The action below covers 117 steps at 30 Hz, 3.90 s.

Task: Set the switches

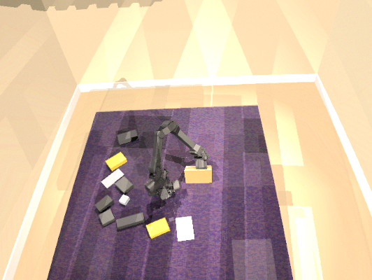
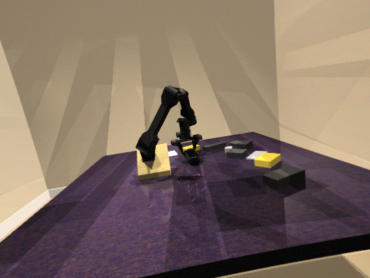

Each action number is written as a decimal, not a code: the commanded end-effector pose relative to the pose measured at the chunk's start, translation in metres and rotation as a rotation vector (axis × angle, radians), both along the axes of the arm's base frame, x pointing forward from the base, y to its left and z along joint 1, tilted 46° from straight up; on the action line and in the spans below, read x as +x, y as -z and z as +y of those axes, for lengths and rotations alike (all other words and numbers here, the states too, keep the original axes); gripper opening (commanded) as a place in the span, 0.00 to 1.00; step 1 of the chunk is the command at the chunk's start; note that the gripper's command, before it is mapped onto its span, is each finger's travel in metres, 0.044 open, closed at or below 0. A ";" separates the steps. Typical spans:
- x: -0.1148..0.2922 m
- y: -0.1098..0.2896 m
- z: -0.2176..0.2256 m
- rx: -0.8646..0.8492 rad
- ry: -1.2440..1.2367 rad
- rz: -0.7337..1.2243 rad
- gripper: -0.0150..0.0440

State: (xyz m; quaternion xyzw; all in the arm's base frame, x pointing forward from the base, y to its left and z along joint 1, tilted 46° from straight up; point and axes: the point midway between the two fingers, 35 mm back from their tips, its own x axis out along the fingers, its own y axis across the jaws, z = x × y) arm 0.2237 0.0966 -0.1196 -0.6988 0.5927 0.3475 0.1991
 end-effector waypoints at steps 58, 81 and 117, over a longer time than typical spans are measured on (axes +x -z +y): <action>0.013 -0.062 -0.020 -0.010 0.001 0.006 1.00; 0.020 -0.106 -0.056 -0.020 0.063 -0.045 1.00; 0.021 -0.076 -0.088 -0.024 0.064 -0.045 0.92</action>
